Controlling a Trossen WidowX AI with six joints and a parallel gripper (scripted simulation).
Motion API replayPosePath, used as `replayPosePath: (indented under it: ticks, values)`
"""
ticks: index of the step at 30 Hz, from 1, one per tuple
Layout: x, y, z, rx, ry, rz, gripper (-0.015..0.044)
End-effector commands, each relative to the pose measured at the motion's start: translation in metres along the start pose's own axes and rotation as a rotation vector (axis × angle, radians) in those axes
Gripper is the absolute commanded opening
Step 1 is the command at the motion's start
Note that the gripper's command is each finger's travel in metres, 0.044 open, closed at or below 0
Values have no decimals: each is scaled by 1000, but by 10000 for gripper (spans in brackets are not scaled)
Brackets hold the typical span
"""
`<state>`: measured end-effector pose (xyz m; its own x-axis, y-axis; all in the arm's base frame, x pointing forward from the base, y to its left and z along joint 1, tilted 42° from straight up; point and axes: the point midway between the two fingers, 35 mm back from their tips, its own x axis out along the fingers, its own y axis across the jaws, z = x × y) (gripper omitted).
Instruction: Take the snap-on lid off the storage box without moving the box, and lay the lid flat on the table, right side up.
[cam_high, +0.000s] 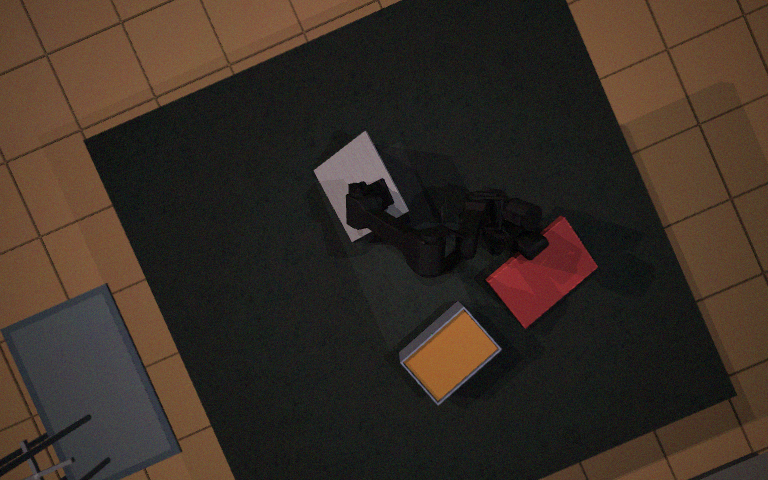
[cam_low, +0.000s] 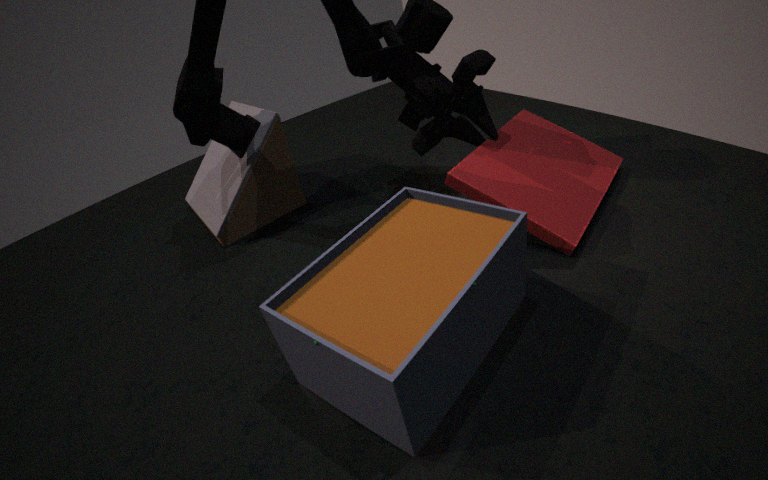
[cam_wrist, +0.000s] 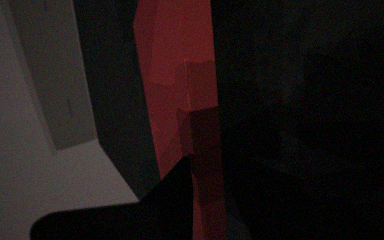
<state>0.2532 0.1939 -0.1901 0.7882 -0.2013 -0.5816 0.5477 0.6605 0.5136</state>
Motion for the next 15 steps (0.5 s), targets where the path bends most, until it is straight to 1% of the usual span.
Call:
replayPosePath:
  ticks: [1, 4, 5, 14, 15]
  values:
    - [5, -8, 2, -7, 0, -16, 0]
    - [6, -9, 2, -7, 0, -16, 0]
    - [2, -3, 0, -2, 0, -4, 26]
    - [2, -1, 0, -7, 0, -16, 263]
    - [2, -1, 0, -7, 0, -16, 275]
